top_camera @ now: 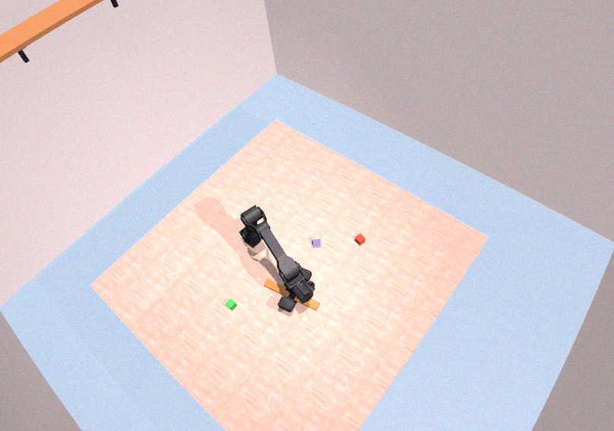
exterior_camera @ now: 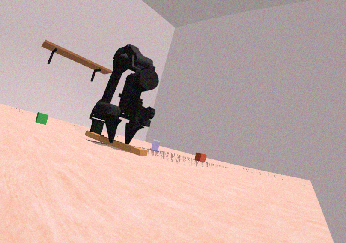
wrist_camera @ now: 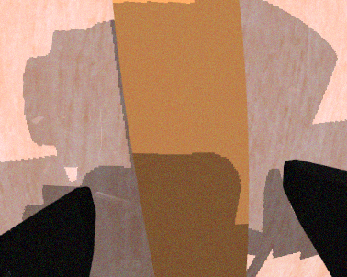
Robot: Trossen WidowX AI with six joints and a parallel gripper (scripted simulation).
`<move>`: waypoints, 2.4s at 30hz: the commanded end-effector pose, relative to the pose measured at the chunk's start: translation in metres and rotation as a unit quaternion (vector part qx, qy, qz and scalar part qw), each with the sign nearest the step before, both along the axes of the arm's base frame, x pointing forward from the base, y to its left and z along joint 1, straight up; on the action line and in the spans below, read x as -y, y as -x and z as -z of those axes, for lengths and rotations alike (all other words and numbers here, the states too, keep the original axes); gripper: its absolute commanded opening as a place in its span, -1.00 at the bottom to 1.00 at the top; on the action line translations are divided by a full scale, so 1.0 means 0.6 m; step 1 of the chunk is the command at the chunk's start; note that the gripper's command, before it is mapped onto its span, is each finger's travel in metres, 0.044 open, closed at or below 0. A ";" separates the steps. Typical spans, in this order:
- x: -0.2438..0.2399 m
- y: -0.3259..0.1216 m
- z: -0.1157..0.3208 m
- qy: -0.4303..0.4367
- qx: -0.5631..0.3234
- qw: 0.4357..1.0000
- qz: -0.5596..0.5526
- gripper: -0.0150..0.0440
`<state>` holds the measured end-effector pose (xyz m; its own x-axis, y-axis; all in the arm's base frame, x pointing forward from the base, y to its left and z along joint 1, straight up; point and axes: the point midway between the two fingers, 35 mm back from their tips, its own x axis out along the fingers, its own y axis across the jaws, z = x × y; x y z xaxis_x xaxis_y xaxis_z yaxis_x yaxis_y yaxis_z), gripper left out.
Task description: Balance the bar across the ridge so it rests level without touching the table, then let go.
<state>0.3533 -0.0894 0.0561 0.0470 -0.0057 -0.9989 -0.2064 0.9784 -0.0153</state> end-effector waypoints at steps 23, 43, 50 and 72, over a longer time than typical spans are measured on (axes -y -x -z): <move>0.000 0.000 0.001 0.000 -0.001 1.000 0.000 -0.20; 0.002 -0.002 -0.082 0.001 -0.003 1.000 -0.001 -0.49; 0.001 0.000 -0.112 0.001 -0.004 1.000 -0.002 -0.49; -0.063 0.002 -0.154 -0.003 -0.005 0.998 0.065 -0.49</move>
<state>0.3530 -0.0633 0.1460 0.0351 -0.0009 -0.9994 -0.1211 0.9926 -0.0052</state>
